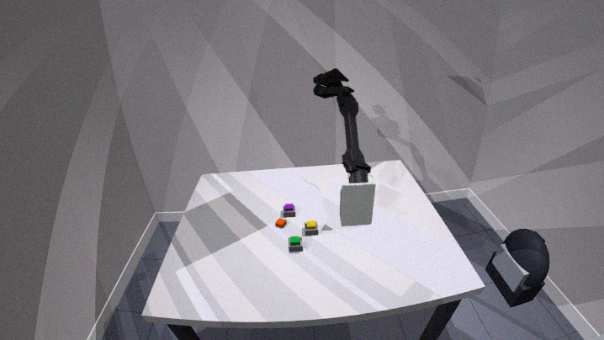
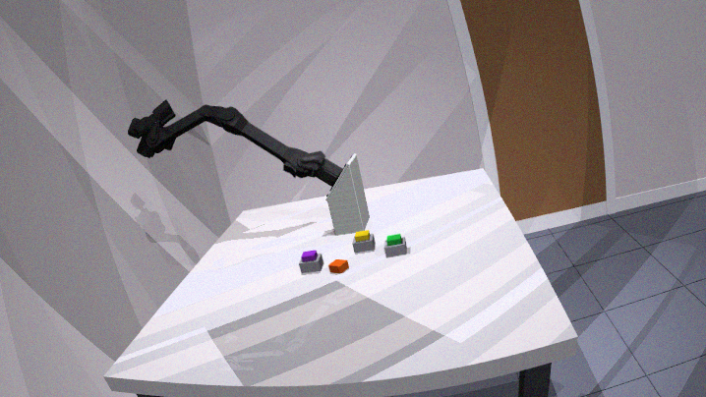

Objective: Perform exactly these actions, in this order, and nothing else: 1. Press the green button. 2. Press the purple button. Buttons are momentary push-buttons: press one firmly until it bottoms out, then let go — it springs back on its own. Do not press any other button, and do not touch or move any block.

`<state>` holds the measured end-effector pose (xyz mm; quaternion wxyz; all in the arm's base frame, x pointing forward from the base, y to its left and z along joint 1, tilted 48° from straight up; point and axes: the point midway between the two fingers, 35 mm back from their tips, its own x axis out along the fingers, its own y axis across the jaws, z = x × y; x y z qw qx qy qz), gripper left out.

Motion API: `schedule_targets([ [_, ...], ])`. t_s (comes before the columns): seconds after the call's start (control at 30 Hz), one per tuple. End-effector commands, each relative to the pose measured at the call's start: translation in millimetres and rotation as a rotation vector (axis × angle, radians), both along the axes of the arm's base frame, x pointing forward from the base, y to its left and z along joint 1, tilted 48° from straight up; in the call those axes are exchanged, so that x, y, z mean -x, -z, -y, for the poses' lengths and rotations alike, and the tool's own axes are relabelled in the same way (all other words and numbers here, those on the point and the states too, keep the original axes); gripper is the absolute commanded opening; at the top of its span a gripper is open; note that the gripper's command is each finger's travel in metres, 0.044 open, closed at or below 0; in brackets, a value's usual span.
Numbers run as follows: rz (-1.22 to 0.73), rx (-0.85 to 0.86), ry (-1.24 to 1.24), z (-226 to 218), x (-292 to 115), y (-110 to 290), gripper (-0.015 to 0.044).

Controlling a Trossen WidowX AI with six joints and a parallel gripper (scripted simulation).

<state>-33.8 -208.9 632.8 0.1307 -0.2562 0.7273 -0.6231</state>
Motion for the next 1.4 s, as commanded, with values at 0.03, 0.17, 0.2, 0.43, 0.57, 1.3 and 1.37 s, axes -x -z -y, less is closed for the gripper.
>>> schedule_targets([
  [0.03,-0.037,-0.037,-0.011,5.7,-7.5,0.1,0.0400],
  [0.17,-0.355,-0.313,-0.099,47.2,-77.2,5.7,0.0400],
  [0.2,-0.402,-0.348,-0.111,52.6,-88.3,7.7,0.0400],
  [0.43,-0.895,-0.638,-0.220,90.7,-208.9,41.2,0.0400],
  [0.57,-1.232,-0.766,-0.271,96.1,-288.9,75.3,0.0400],
  [1.3,-3.078,-0.644,-0.076,-84.3,-570.7,369.9,0.0400],
  [1.37,-3.241,-0.554,0.002,-111.5,-576.8,402.3,0.0400],
])
